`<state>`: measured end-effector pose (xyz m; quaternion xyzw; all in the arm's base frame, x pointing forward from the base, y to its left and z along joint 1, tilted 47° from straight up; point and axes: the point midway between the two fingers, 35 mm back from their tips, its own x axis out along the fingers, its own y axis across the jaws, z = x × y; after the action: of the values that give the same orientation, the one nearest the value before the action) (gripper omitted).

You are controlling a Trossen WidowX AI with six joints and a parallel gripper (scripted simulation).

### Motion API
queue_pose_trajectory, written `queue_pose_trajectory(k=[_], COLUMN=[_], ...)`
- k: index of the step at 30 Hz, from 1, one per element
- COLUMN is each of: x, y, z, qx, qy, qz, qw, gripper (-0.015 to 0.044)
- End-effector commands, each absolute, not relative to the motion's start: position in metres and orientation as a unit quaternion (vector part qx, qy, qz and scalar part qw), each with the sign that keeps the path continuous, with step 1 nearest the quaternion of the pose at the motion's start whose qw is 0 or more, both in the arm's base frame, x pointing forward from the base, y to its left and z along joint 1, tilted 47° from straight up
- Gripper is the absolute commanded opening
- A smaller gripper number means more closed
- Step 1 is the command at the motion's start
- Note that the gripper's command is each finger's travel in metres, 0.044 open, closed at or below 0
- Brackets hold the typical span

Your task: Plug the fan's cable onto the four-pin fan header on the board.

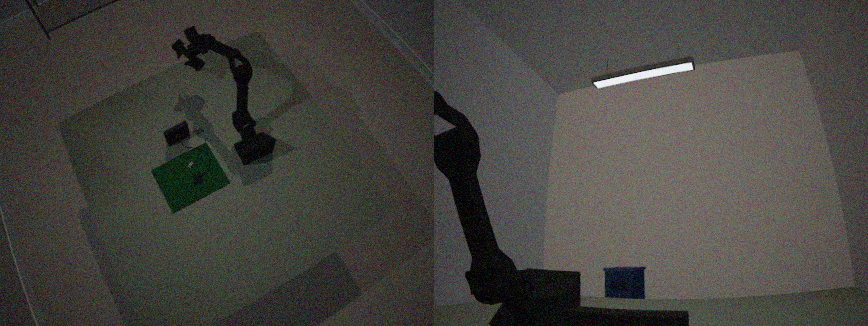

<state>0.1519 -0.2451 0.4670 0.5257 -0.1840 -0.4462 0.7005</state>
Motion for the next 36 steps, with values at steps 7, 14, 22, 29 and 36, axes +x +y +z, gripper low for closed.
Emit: queue_pose_trajectory(k=[7,14,22,29,36], x=[0.244,0.304,0.36,0.392,0.397], y=[-0.23,-0.195,-0.133,-0.063,0.006], z=[0.411,0.369,0.319,0.278,0.217], qx=[0.603,0.636,0.654,0.643,0.598], qy=[-0.091,-0.021,0.062,0.141,0.236], qz=[-0.403,-0.382,-0.366,-0.34,-0.353], qw=[0.682,0.67,0.66,0.672,0.679], gripper=[0.021,0.021,0.021,0.021,0.021])
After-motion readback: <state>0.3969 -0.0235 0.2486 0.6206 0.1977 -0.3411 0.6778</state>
